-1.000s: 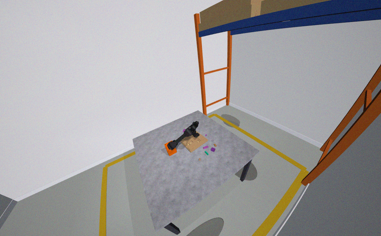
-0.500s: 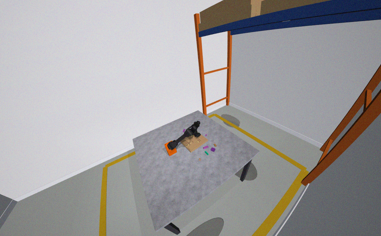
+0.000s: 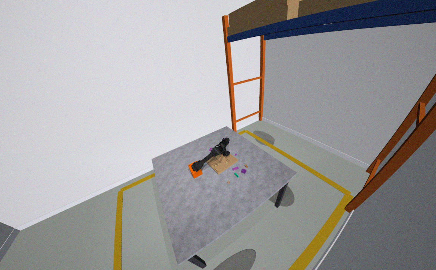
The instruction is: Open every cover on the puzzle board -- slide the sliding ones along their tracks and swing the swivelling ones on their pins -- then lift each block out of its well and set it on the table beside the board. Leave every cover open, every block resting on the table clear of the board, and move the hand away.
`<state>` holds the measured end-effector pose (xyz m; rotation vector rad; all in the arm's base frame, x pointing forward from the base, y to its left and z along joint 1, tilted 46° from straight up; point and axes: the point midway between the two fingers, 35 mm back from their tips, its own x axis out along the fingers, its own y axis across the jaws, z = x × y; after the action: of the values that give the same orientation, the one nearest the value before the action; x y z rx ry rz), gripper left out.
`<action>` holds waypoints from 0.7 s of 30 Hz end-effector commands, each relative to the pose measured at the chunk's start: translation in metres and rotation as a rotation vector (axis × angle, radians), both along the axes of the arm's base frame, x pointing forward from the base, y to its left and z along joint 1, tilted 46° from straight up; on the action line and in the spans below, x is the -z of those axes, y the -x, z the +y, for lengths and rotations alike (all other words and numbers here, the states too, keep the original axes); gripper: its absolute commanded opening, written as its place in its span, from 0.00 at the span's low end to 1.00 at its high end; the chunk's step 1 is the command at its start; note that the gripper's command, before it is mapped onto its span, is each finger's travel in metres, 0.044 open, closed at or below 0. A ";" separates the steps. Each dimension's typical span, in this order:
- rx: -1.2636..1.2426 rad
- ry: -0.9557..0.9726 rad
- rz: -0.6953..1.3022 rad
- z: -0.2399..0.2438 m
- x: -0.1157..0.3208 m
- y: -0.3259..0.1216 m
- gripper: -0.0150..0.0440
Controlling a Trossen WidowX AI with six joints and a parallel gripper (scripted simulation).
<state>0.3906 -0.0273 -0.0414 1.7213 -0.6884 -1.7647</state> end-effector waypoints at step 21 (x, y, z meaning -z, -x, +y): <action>0.005 -0.003 -0.007 0.022 -0.024 -0.002 0.25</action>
<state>0.3922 -0.0083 -0.0216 1.7212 -0.6900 -1.7615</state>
